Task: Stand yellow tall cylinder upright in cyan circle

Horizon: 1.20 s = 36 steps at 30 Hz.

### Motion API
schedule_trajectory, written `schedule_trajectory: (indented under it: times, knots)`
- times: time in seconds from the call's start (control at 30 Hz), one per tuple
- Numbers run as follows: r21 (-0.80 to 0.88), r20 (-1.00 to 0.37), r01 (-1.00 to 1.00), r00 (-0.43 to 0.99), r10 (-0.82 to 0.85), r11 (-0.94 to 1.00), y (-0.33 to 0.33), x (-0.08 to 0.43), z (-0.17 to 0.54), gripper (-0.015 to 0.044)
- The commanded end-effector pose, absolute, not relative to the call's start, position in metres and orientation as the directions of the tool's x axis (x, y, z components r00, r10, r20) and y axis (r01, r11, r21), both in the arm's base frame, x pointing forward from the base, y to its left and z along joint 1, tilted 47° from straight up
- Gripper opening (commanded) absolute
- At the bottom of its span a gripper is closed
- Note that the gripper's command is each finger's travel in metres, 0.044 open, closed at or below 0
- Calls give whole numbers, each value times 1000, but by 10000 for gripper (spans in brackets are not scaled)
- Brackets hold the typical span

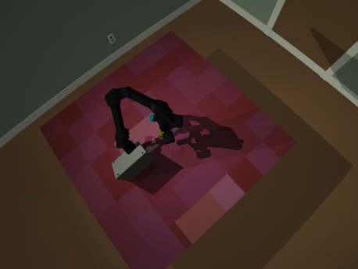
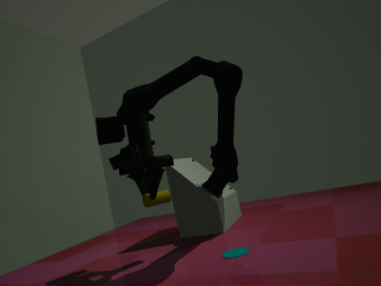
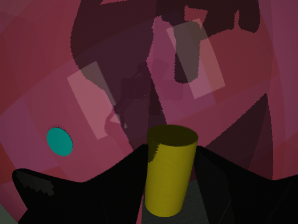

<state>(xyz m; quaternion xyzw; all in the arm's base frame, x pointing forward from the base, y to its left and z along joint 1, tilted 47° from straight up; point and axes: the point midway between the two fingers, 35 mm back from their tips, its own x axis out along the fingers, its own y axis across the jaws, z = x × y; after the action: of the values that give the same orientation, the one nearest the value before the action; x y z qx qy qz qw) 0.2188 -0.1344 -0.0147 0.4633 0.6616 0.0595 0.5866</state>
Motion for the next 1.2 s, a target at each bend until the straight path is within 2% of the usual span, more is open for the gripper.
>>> schedule_trajectory:
  times: [0.0, 1.17]
  knots:
    - [623, -722, 542, 123, 681, 564, -127, 226, -2, 105]
    - [644, -710, 516, 129, 692, 565, -56, 256, 79, 105]
